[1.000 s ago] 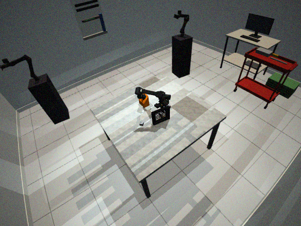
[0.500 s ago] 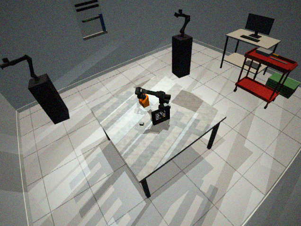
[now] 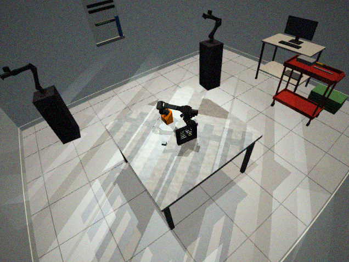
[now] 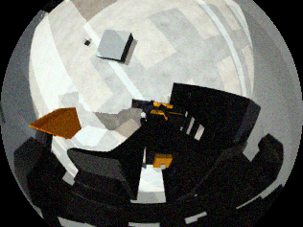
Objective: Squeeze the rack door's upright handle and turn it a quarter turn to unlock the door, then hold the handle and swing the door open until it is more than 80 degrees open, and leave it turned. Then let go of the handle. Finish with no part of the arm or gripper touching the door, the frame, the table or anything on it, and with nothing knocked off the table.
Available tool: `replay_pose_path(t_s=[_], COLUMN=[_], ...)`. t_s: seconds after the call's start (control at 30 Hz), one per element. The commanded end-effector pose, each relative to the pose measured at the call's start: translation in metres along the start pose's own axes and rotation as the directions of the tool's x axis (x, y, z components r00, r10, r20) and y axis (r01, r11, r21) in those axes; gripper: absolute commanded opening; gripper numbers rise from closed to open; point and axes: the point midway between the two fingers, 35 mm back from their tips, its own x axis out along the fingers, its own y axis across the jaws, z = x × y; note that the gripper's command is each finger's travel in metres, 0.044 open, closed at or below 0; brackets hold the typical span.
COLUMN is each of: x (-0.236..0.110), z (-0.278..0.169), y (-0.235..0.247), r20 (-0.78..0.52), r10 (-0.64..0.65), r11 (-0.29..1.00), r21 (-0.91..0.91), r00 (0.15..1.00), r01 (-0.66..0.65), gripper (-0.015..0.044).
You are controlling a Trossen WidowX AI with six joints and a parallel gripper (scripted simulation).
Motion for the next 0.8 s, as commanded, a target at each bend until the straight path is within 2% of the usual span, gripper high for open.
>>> replay_pose_path(t_s=[0.0, 0.27, 0.6, 0.7, 0.77], x=[0.0007, 0.0007, 0.0007, 0.0007, 0.0007], z=[-0.0011, -0.0011, -0.0011, -0.0011, -0.0011], y=[0.0001, 0.0001, 0.0001, 0.0001, 0.0001], r20=[-0.004, -0.004, -0.004, -0.004, -0.004], r10=[-0.001, -0.001, -0.001, -0.001, -0.001], r11=[0.984, 0.978, 0.978, 0.984, 0.996], r21=[-0.177, -0.208, -0.208, -0.176, -0.087], r00=[1.0, 1.0, 1.0, 1.0, 1.0], r01=[0.0, 0.0, 0.0, 0.0, 0.0], gripper=[0.0017, 0.0017, 0.028, 0.0289, 0.0289])
